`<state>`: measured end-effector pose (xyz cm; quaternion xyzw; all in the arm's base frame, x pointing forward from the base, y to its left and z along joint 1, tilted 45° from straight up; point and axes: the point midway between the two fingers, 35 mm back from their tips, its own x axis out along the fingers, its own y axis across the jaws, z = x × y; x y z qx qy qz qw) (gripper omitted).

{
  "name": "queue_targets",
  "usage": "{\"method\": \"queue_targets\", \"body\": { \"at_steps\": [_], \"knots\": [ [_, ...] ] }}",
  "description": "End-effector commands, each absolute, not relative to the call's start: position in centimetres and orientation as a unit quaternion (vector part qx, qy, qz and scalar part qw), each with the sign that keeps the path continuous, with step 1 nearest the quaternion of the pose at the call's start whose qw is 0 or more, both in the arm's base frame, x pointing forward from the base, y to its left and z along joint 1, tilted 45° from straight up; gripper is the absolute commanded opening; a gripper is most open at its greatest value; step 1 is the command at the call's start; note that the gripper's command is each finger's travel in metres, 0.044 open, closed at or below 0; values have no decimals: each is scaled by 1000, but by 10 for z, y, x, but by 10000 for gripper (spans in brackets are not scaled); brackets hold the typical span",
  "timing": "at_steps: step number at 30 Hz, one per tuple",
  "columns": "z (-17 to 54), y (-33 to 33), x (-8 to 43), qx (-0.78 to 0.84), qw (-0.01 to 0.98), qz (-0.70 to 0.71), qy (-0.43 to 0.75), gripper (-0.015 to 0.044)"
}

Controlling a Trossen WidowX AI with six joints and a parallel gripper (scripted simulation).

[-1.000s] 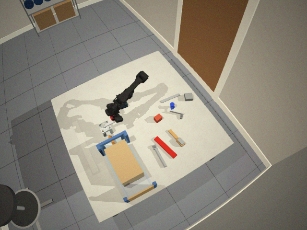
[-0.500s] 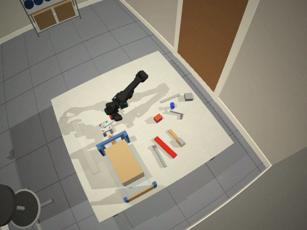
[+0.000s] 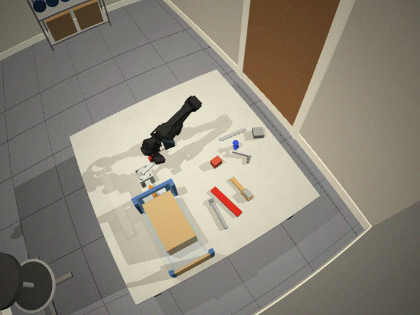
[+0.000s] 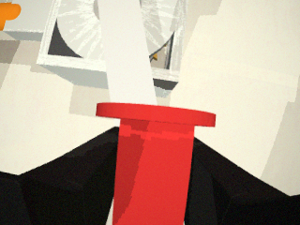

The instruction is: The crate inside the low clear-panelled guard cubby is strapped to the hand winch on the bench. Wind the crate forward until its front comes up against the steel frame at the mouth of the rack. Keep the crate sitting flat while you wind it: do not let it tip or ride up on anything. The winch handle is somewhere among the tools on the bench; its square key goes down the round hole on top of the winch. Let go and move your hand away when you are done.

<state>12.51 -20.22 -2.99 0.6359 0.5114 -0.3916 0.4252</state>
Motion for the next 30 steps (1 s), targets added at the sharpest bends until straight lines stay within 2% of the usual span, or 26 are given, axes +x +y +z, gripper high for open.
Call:
{"method": "queue_targets", "body": {
  "at_steps": [1, 30],
  "knots": [
    [-36, -204, 110, 627, 416, -407, 518, 0],
    [-51, -214, 85, 626, 416, -408, 518, 0]
  ]
}}
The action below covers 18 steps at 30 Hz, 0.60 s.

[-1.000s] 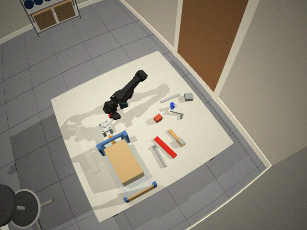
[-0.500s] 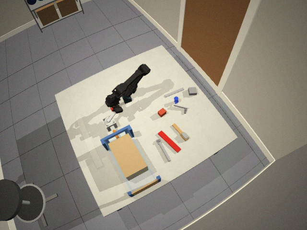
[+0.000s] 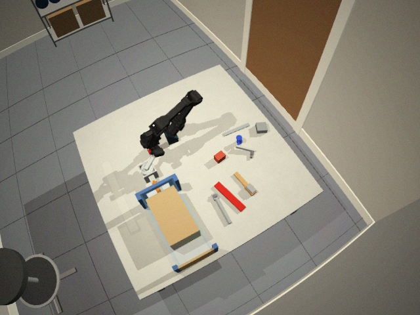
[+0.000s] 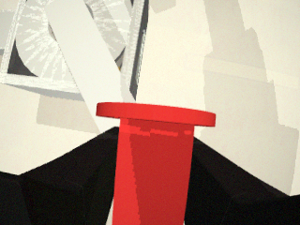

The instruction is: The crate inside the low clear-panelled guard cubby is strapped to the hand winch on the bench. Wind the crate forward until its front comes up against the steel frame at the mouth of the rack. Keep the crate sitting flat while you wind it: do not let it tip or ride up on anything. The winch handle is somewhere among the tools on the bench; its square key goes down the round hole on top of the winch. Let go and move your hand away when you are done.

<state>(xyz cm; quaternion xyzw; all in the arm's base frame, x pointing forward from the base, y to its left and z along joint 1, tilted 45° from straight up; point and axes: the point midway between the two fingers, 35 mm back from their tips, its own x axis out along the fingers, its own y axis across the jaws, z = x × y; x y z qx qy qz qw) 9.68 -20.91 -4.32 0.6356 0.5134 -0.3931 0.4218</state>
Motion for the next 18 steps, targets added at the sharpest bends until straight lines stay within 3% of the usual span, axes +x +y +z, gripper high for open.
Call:
{"method": "queue_targets", "body": {
  "at_steps": [1, 18],
  "knots": [
    [-51, -215, 85, 626, 416, -408, 518, 0],
    [-62, -224, 73, 626, 416, -409, 518, 0]
  ]
}}
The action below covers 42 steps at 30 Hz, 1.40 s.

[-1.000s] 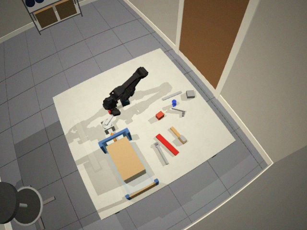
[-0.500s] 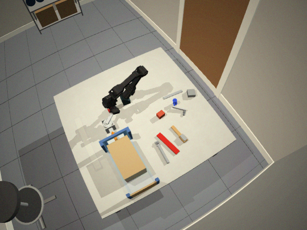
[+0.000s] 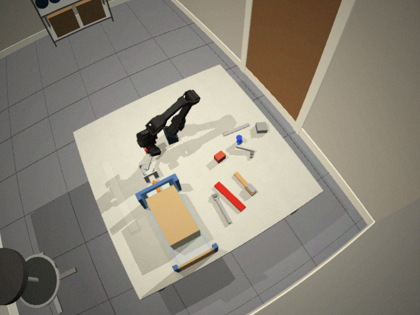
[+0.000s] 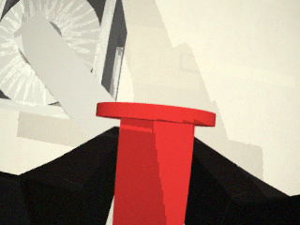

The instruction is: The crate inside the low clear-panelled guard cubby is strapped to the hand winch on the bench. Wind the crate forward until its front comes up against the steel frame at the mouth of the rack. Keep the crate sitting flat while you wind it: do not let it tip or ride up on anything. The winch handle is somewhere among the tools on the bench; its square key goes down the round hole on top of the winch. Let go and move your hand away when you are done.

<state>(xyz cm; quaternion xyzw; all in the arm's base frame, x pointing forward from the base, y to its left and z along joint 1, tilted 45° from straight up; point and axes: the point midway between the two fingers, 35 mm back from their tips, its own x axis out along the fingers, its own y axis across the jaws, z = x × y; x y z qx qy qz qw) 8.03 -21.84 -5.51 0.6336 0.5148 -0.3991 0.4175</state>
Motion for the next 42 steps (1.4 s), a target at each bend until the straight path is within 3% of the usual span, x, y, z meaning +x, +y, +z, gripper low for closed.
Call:
{"method": "queue_targets", "body": {
  "at_steps": [1, 42],
  "knots": [
    [-62, -224, 73, 625, 416, -409, 518, 0],
    [-91, -252, 57, 624, 417, -410, 518, 0]
  ]
}}
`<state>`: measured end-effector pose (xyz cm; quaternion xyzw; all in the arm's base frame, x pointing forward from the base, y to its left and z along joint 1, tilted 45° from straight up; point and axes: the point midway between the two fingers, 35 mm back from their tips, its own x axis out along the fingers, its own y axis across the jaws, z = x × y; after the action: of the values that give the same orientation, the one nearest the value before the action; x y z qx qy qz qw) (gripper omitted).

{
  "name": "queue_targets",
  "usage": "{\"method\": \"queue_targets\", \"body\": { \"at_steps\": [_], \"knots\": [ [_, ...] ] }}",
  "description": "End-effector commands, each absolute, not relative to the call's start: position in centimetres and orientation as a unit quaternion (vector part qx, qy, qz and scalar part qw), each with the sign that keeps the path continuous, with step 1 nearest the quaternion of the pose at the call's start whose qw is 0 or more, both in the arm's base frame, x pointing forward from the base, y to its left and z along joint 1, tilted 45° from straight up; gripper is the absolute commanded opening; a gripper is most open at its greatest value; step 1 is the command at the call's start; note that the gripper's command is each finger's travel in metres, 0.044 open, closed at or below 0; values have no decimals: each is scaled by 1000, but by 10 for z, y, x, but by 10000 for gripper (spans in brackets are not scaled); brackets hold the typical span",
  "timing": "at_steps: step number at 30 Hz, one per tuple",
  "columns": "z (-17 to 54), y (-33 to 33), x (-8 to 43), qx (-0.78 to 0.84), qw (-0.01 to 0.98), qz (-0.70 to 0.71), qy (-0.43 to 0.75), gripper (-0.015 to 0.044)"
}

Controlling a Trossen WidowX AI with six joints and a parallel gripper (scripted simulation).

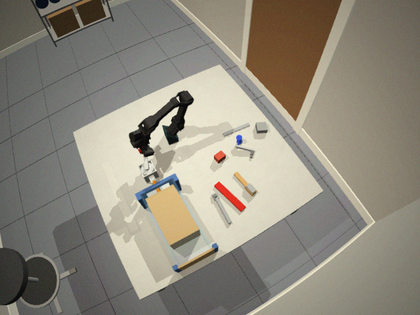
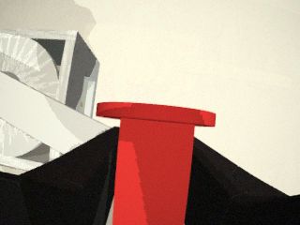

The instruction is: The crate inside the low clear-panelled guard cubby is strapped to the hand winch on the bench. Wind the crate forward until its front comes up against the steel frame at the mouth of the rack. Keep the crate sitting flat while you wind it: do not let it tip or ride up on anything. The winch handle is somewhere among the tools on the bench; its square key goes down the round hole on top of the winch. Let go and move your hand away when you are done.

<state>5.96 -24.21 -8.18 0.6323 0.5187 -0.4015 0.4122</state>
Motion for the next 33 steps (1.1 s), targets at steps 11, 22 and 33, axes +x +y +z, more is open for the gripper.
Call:
{"method": "queue_targets", "body": {
  "at_steps": [11, 22, 33],
  "knots": [
    [-98, -260, 55, 624, 417, -410, 517, 0],
    [-106, -269, 55, 624, 418, -411, 517, 0],
    [-124, -290, 61, 624, 419, -411, 517, 0]
  ]
}}
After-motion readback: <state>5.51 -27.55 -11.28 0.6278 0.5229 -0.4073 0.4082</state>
